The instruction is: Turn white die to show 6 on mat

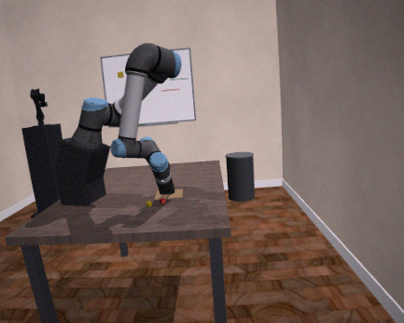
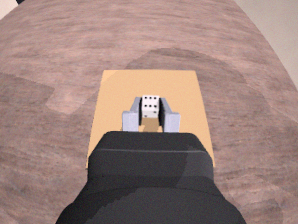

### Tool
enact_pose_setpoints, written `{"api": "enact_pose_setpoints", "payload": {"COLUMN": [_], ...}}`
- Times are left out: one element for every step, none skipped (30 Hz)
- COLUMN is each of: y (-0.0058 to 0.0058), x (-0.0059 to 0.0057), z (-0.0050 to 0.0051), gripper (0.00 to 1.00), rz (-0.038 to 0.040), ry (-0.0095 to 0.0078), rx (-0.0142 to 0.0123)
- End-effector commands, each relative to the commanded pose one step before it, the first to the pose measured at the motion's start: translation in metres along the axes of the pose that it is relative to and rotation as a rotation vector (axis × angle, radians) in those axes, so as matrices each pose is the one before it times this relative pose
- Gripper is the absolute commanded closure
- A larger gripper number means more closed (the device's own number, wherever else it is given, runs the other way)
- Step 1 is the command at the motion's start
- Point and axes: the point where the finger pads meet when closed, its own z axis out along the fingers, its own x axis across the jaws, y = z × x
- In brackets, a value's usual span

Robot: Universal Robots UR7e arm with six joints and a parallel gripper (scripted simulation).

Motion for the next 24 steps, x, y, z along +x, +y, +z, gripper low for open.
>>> {"api": "enact_pose_setpoints", "payload": {"y": [-0.00004, 0.0, 0.0, 0.0, 0.0, 0.0, 0.0, 0.0, 0.0, 0.0, 0.0, 0.0, 0.0, 0.0, 0.0, 0.0, 0.0, 0.0, 0.0, 0.0, 0.0, 0.0, 0.0, 0.0], "x": [0.00031, 0.0, 0.0, 0.0, 0.0, 0.0, 0.0, 0.0, 0.0, 0.0, 0.0, 0.0, 0.0, 0.0, 0.0, 0.0, 0.0, 0.0, 0.0, 0.0, 0.0, 0.0, 0.0, 0.0], "z": [-0.00028, 0.0, 0.0, 0.0, 0.0, 0.0, 0.0, 0.0, 0.0, 0.0, 0.0, 0.0, 0.0, 0.0, 0.0, 0.0, 0.0, 0.0, 0.0, 0.0, 0.0, 0.0, 0.0, 0.0], "gripper": [0.54, 0.54, 0.54, 0.54, 0.54, 0.48, 0.48, 0.48, 0.42, 0.42, 0.42, 0.36, 0.36, 0.36, 0.3, 0.3, 0.3, 0.0, 0.0, 0.0, 0.0, 0.0, 0.0, 0.0], "rz": [-0.00061, 0.0, 0.0, 0.0, 0.0, 0.0, 0.0, 0.0, 0.0, 0.0, 0.0, 0.0, 0.0, 0.0, 0.0, 0.0, 0.0, 0.0, 0.0, 0.0, 0.0, 0.0, 0.0, 0.0], "ry": [0.00054, 0.0, 0.0, 0.0, 0.0, 0.0, 0.0, 0.0, 0.0, 0.0, 0.0, 0.0, 0.0, 0.0, 0.0, 0.0, 0.0, 0.0, 0.0, 0.0, 0.0, 0.0, 0.0, 0.0], "rx": [-0.0005, 0.0, 0.0, 0.0, 0.0, 0.0, 0.0, 0.0, 0.0, 0.0, 0.0, 0.0, 0.0, 0.0, 0.0, 0.0, 0.0, 0.0, 0.0, 0.0, 0.0, 0.0, 0.0, 0.0]}}
